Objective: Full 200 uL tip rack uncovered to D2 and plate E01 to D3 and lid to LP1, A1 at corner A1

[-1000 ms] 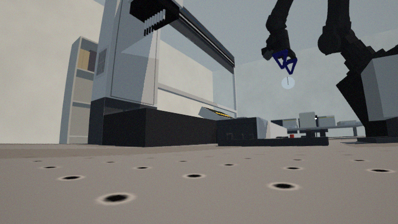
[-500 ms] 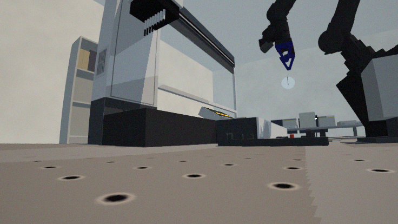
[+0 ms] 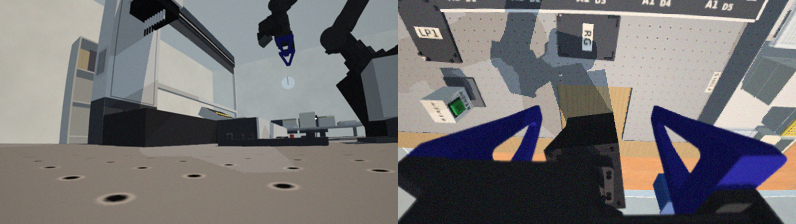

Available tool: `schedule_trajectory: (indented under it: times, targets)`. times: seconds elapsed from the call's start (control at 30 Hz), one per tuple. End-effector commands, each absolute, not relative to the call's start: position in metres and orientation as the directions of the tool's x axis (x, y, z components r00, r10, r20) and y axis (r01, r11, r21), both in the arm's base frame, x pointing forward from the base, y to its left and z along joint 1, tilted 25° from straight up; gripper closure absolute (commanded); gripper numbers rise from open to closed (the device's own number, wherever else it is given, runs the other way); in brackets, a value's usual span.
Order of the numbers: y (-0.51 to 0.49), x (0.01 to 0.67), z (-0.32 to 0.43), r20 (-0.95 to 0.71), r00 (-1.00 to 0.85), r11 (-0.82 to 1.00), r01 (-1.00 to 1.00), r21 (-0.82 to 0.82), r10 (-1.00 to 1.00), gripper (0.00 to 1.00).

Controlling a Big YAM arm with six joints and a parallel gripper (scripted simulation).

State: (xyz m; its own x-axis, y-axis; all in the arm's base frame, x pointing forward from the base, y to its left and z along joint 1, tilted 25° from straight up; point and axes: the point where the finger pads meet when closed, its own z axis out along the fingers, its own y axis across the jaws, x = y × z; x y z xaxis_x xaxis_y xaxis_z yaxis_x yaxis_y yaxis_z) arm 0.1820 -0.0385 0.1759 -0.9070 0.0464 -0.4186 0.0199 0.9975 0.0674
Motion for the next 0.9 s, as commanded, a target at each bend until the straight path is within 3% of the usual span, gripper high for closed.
schedule_trajectory:
  times: [0.0,0.87]
  targets:
    - [-0.042,0.180,0.177,-0.413,-0.904,0.993,0.078,0.084,0.106,0.00]
    - [-0.043,0.190,0.180,-0.373,-0.777,0.861,0.440,0.254,0.507,0.00]
